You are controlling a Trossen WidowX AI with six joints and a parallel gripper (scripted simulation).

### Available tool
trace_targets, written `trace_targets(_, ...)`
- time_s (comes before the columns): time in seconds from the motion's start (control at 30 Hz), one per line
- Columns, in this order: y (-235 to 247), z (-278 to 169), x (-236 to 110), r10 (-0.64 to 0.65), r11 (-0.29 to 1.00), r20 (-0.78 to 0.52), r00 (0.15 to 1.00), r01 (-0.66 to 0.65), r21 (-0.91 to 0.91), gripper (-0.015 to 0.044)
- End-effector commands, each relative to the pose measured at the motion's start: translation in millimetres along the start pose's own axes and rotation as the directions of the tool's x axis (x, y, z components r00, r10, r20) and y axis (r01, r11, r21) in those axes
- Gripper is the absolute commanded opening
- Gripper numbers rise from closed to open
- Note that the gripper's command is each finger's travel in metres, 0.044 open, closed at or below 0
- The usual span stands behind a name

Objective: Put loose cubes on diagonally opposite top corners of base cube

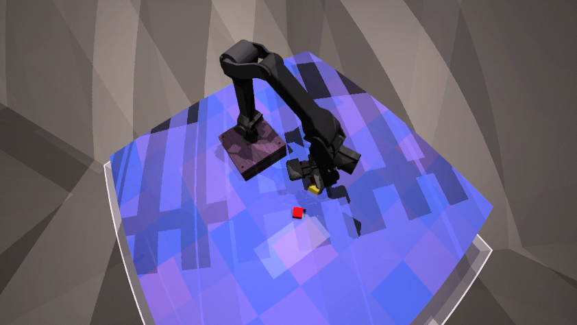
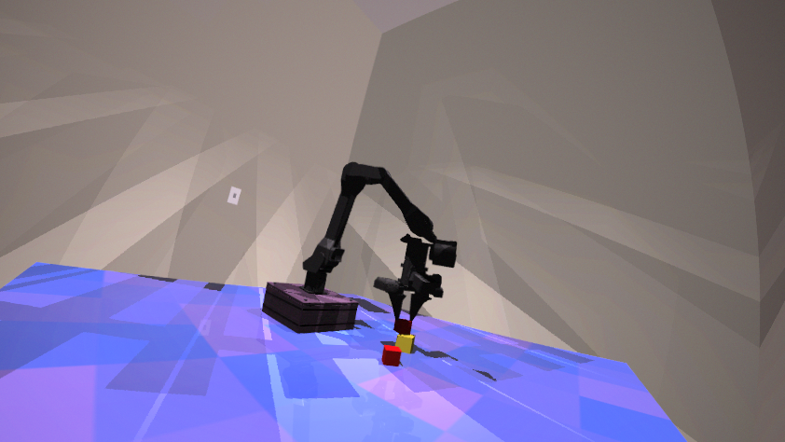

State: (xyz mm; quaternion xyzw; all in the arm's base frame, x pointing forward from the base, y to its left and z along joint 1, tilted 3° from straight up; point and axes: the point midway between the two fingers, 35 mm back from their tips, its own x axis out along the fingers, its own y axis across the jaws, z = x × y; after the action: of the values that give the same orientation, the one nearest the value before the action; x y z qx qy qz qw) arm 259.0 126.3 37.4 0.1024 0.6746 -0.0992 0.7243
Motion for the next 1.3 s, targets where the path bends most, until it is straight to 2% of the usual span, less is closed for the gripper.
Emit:
trace_targets(0.0, 0.4, 0.3, -8.0, 0.004, 1.0, 0.004, 1.0, -0.004, 0.002, 0.0205)
trace_targets(0.43, 0.4, 0.2, -20.9, 0.004, 1.0, 0.004, 1.0, -0.004, 0.002, 0.0205)
trace_targets(0.47, 0.0, 1.7, -18.8, 0.003, 1.0, 0.003, 1.0, -0.003, 0.002, 0.0231)
trace_targets(0.53, -4.6, 11.6, -22.1, 0.007, 1.0, 0.006, 1.0, -0.007, 0.03, 0.0265)
trace_targets(1.03, -85.8, 99.7, -56.4, -0.008, 0.933, 0.017, 1.0, 0.001, 0.359, 0.0265)
trace_targets(1.17, -87.0, 100.6, -55.1, -0.008, 0.932, 0.017, 1.0, 0.002, 0.363, 0.0265)
trace_targets(1.27, -86.7, 102.4, -30.7, -0.008, 0.932, 0.017, 1.0, 0.002, 0.363, 0.0265)
